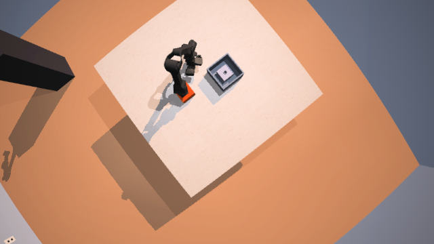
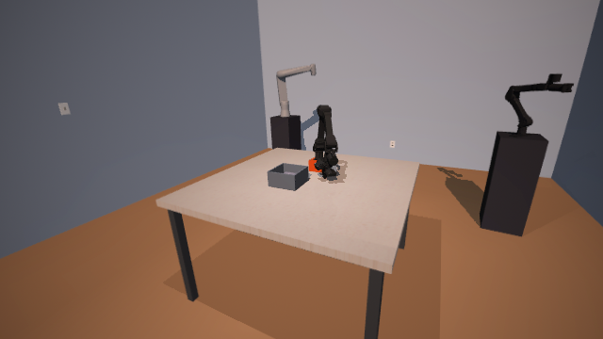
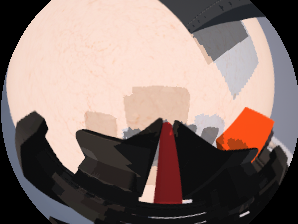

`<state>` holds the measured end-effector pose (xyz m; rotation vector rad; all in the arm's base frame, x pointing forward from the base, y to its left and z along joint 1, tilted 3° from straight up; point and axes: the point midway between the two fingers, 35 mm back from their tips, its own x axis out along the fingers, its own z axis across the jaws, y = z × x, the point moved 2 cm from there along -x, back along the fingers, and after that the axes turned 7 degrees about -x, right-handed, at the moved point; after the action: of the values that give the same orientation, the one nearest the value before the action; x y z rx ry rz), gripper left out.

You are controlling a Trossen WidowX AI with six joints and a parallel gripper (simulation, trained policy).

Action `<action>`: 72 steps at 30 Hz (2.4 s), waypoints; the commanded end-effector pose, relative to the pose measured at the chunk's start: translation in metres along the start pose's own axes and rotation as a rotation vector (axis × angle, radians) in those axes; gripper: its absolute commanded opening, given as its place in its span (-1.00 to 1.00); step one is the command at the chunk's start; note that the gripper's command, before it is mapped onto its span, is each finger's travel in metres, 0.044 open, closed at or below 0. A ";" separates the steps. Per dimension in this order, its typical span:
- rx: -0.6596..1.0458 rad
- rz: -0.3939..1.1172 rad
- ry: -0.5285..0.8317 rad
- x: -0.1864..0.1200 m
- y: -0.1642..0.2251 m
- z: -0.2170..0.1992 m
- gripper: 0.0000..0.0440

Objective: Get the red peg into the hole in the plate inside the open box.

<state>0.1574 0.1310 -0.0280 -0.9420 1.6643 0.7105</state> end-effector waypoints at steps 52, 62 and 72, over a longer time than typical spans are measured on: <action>0.350 -0.196 -0.013 -0.116 -0.173 -0.056 -1.00; 0.345 -0.169 -0.052 -0.094 -0.215 -0.071 -1.00; 0.272 -0.133 -0.110 -0.066 -0.241 -0.075 -1.00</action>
<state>0.3321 -0.0326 0.0681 -0.7941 1.5513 0.3745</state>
